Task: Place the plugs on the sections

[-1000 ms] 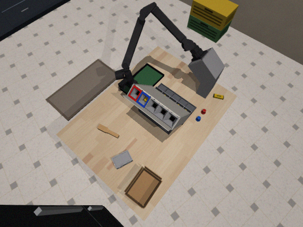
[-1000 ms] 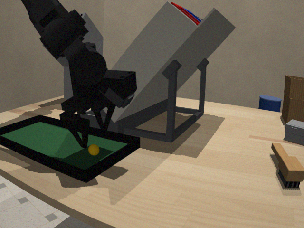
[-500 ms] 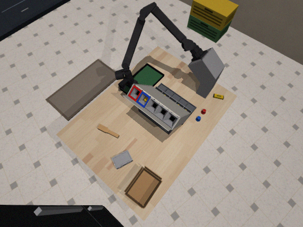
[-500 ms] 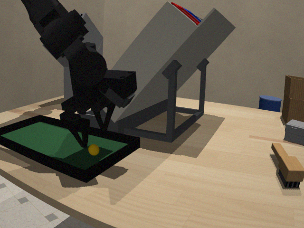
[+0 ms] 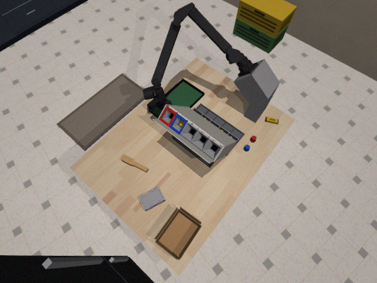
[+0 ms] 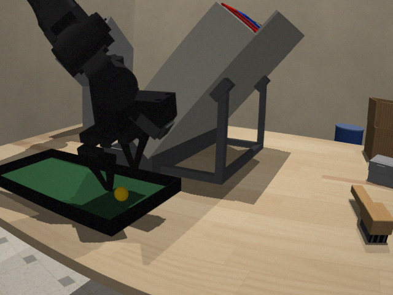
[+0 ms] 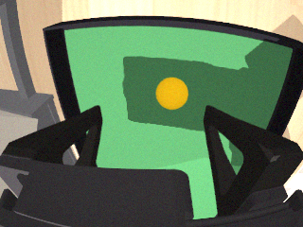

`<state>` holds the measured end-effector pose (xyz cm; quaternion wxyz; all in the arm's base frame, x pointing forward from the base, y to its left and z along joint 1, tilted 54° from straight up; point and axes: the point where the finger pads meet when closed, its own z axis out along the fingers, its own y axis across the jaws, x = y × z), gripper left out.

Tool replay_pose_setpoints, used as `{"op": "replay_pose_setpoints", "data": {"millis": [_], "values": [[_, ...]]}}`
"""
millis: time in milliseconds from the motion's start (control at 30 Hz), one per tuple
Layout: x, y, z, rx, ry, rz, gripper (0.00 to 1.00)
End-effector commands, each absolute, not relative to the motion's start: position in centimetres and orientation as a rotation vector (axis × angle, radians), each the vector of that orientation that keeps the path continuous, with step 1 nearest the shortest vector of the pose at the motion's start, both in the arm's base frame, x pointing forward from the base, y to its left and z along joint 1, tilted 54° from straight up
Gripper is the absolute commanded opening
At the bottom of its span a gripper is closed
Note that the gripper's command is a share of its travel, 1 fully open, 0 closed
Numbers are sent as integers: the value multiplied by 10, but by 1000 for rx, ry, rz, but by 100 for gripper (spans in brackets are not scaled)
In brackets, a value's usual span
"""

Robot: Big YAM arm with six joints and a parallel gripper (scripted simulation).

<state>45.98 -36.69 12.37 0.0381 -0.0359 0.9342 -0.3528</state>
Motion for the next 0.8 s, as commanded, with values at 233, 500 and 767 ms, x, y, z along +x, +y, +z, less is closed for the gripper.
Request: {"op": "replay_pose_setpoints", "data": {"millis": [233,500,767], "values": [[467,-367,138,-122,2844,-1093,80],[467,-367,138,-123,2843,-1093,80],[467,-367,140,-124,2843,-1094,80]]}}
